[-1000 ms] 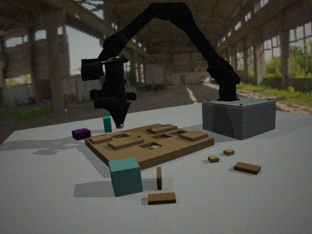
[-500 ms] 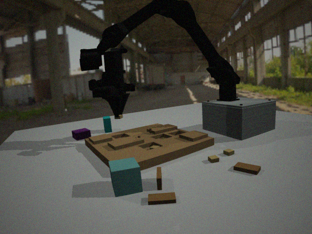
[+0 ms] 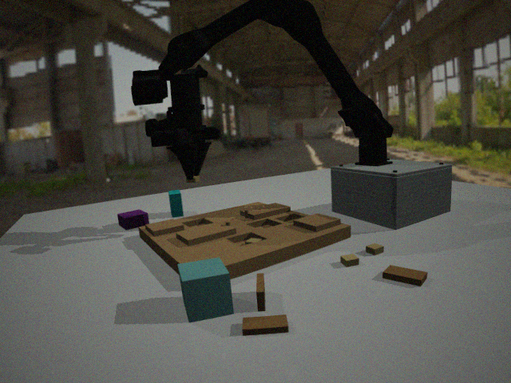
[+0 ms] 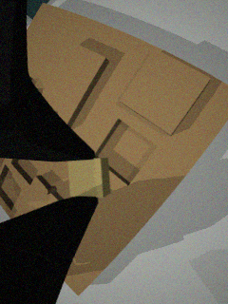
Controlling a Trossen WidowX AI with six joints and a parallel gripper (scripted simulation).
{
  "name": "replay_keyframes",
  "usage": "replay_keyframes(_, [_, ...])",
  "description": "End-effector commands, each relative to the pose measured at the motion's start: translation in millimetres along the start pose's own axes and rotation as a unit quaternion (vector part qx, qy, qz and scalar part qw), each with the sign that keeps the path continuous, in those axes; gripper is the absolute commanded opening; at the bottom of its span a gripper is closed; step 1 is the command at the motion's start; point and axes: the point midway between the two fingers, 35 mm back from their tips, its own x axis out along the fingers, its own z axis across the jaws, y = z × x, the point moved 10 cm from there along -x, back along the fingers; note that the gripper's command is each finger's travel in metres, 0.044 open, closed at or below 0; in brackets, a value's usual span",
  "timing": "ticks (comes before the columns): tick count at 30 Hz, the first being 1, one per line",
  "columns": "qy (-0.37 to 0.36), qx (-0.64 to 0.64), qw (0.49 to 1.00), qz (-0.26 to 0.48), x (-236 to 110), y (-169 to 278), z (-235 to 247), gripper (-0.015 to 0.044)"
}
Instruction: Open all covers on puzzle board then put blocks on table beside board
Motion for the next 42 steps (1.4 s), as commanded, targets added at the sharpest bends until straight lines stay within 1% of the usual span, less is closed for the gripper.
replay_keyframes(1, [0.000,-0.001,1.000,0.001,-0.9,-6.5,-16.3,0.0080])
replay_keyframes(18, [0.003,-0.001,1.000,0.000,-1.0,-25.3,-80.0,0.0080])
replay_keyframes(35, [0.006,-0.001,1.000,-0.001,-1.5,-33.1,-145.3,0.0080])
replay_keyframes(42, [0.006,-0.001,1.000,-0.001,0.9,-33.7,-150.8,0.0080])
